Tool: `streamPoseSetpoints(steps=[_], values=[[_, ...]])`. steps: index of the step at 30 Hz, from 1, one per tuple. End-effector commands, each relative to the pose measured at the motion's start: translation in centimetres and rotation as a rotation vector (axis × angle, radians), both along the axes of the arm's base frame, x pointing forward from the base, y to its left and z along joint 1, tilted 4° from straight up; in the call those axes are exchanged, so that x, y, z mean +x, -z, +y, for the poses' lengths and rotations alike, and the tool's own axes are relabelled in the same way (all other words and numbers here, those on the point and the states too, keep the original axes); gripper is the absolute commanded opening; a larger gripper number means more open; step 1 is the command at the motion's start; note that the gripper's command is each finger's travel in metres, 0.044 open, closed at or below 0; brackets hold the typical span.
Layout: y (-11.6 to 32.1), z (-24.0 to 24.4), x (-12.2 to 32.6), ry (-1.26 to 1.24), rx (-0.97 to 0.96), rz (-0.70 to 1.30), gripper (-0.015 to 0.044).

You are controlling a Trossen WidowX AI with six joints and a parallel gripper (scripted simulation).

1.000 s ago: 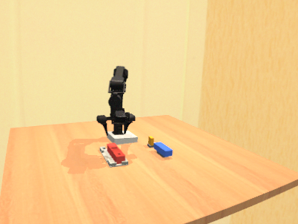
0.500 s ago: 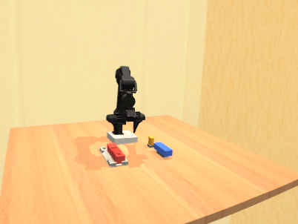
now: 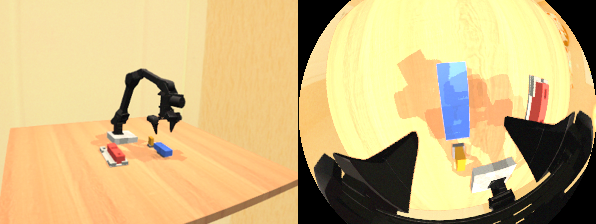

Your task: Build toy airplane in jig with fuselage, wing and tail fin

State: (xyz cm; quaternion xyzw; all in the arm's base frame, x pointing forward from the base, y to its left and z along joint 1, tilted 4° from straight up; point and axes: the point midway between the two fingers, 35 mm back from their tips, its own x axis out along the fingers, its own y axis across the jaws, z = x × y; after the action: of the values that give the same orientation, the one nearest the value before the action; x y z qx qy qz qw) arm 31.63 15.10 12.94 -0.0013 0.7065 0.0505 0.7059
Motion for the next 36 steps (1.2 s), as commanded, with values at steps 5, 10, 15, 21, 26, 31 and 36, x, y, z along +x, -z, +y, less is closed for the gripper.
streamPoseSetpoints(steps=[5, 10, 15, 21, 26, 31, 36], values=[[2.0, 0.0, 0.5, 0.033, 0.002, -0.007, 0.0440], [4.1, 0.1, 0.4, 0.033, 0.002, -0.007, 0.0440], [5.6, 0.2, 0.4, 0.033, 0.002, -0.007, 0.0440], [6.3, 0.3, 0.5, 0.033, 0.003, -0.007, 0.0440], [7.1, 0.4, 0.5, 0.033, 0.003, -0.007, 0.0440], [8.0, 0.4, 0.5, 0.033, 0.003, -0.007, 0.0440], [8.8, 0.5, 0.5, 0.033, 0.003, -0.007, 0.0440]])
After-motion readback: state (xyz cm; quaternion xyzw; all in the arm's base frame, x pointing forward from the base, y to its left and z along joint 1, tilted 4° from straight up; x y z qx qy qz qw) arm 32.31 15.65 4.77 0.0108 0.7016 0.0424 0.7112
